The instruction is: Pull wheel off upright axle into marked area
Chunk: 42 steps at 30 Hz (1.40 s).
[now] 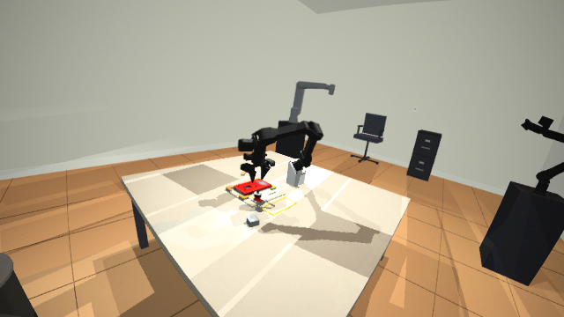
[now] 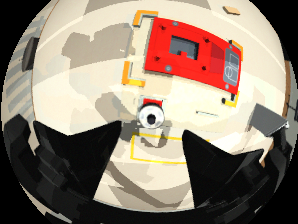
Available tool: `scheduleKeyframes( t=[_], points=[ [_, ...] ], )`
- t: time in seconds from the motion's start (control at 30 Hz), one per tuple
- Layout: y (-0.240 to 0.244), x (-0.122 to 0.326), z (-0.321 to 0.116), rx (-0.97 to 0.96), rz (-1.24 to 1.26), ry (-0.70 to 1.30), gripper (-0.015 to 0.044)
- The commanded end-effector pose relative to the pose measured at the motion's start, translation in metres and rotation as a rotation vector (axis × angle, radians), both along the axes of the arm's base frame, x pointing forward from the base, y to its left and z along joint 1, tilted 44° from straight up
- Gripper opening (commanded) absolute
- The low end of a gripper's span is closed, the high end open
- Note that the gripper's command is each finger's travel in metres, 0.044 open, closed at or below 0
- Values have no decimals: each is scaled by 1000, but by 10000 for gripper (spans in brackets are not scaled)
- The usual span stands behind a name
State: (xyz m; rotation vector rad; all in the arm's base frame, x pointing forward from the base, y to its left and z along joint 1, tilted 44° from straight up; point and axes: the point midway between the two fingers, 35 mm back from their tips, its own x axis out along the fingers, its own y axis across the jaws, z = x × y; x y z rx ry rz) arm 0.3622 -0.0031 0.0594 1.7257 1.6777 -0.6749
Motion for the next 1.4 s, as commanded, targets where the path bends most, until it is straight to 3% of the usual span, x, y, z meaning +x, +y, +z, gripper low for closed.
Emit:
scheduleKeyframes(
  t=[0.0, 0.6, 0.67, 1.07, 1.27, 1.37],
  points=[
    [7, 0, 7, 14, -8, 6, 300],
    [60, 3, -45, 17, -8, 6, 300],
    [60, 3, -43, 11, 7, 9, 247],
    [60, 3, -43, 11, 7, 9, 168],
    [59, 3, -42, 11, 7, 9, 10],
    [58, 3, -42, 11, 7, 9, 0]
  ],
)
